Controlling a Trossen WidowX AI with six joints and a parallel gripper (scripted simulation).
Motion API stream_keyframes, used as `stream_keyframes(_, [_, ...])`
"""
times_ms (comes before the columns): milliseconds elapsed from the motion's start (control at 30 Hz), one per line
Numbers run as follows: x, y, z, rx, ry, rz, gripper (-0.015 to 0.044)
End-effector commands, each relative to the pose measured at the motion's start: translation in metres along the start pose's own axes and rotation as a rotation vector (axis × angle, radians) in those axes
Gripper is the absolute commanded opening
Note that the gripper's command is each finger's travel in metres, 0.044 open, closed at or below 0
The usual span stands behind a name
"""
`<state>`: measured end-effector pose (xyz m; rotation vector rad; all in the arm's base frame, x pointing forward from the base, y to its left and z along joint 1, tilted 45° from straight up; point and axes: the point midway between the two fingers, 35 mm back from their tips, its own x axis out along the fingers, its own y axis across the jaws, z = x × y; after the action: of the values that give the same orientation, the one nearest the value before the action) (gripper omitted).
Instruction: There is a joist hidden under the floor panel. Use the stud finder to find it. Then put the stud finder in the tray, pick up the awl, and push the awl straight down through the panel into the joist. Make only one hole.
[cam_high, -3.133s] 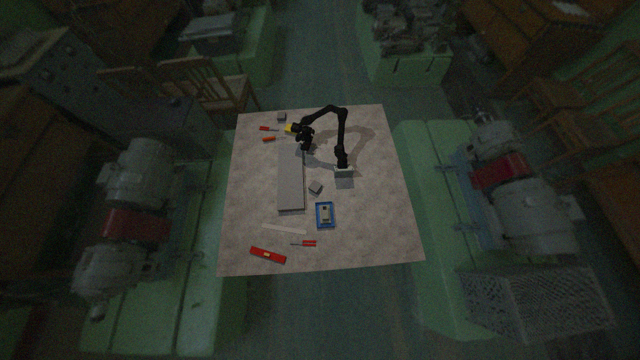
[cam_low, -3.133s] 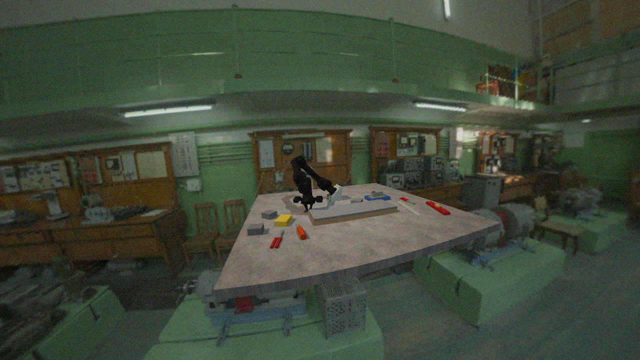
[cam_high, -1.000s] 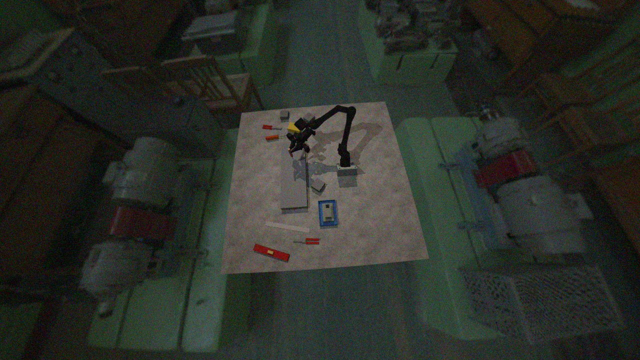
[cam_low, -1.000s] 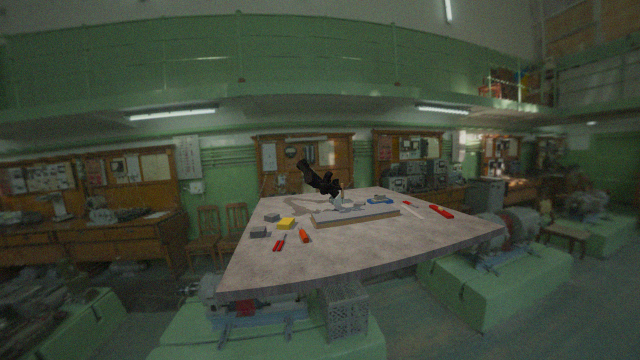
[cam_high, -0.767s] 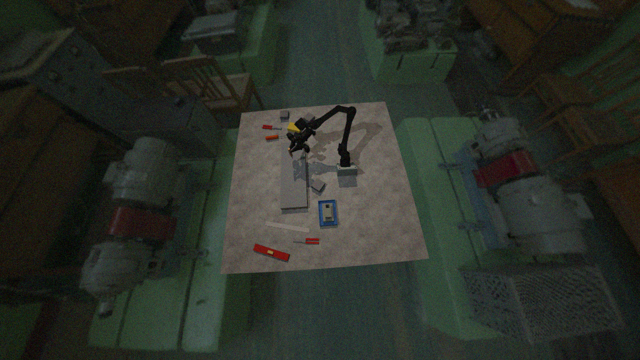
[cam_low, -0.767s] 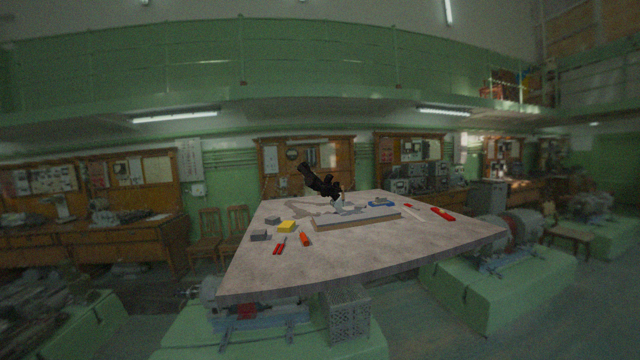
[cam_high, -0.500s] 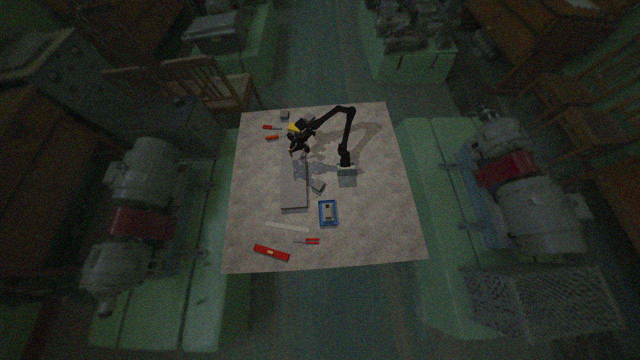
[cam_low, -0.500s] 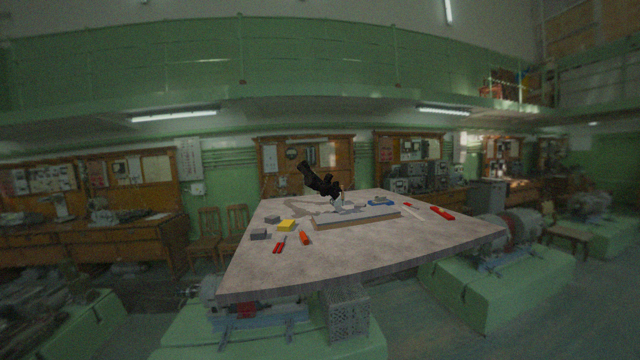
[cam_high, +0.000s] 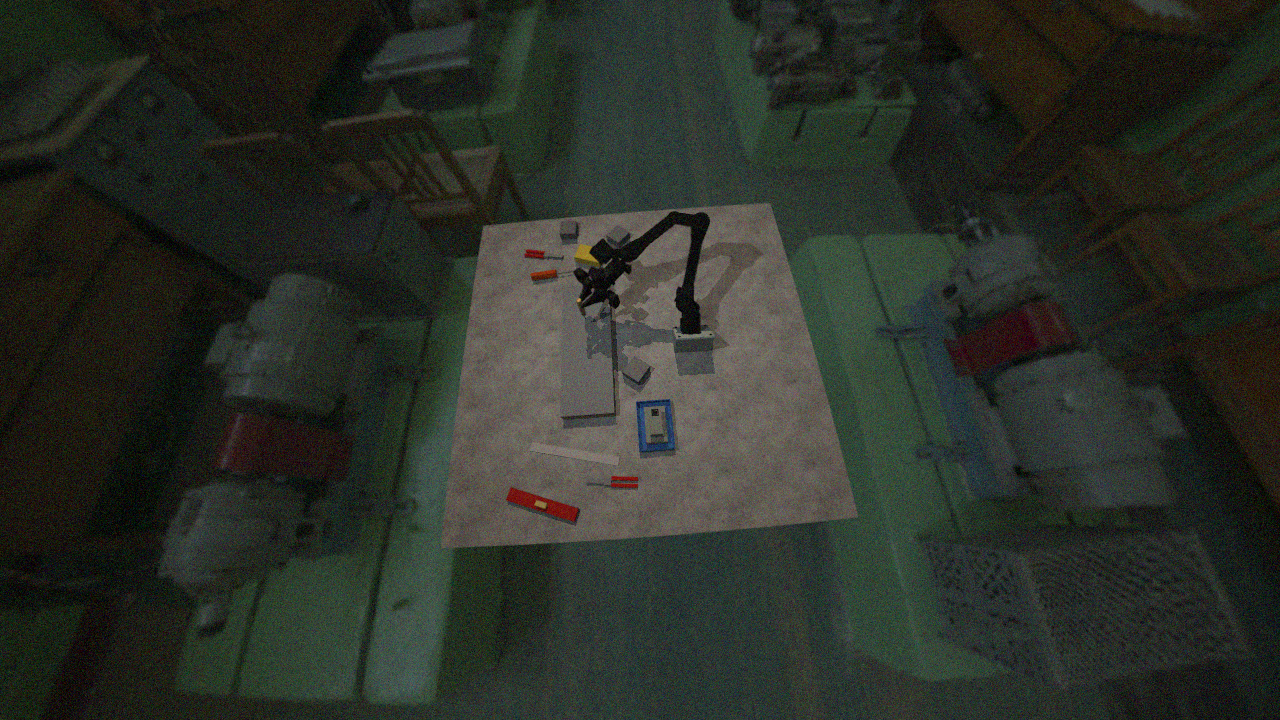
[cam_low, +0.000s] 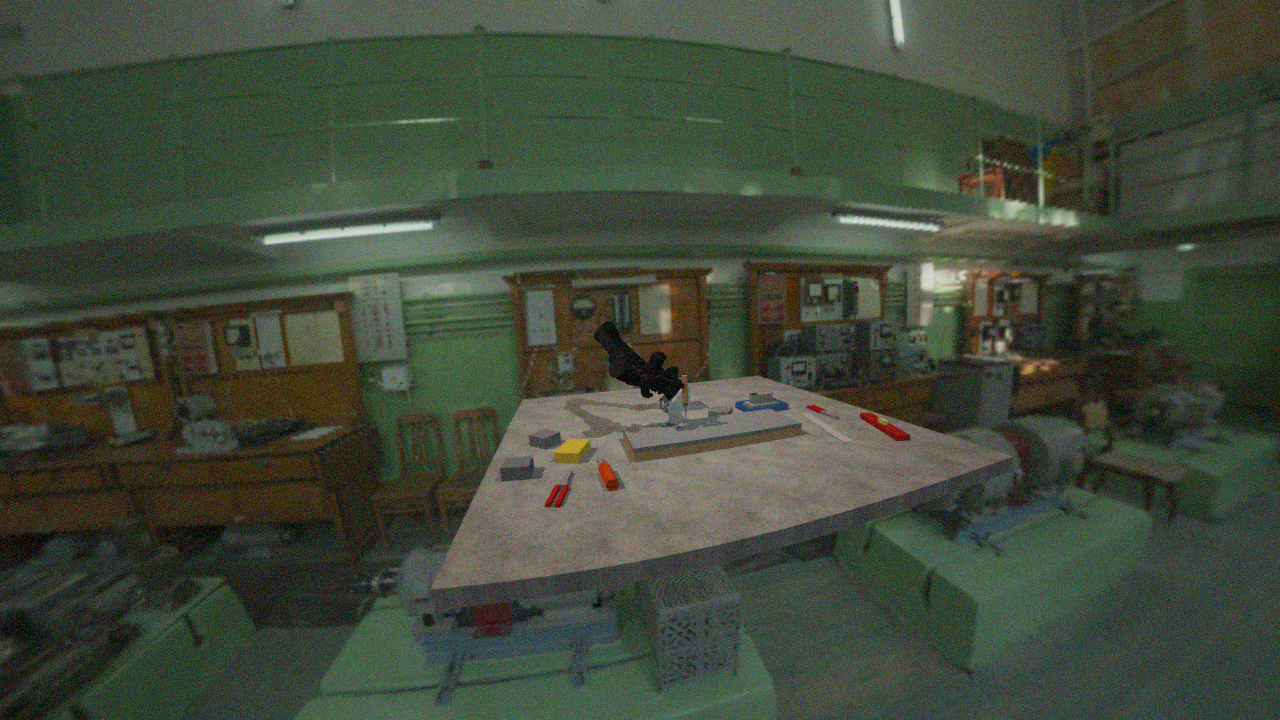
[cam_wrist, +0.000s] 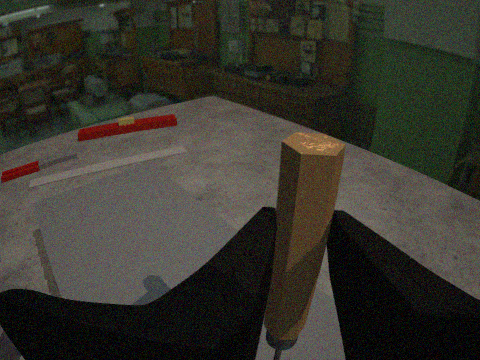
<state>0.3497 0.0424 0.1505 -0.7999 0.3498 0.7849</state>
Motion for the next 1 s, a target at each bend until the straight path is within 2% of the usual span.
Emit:
stream_keyframes(0, [0.001, 0.001, -0.002, -0.006, -0.01, 0.005, 0.0])
stream_keyframes(967, [0.004, 0.001, -0.034, -0.007, -0.009, 0.005, 0.0])
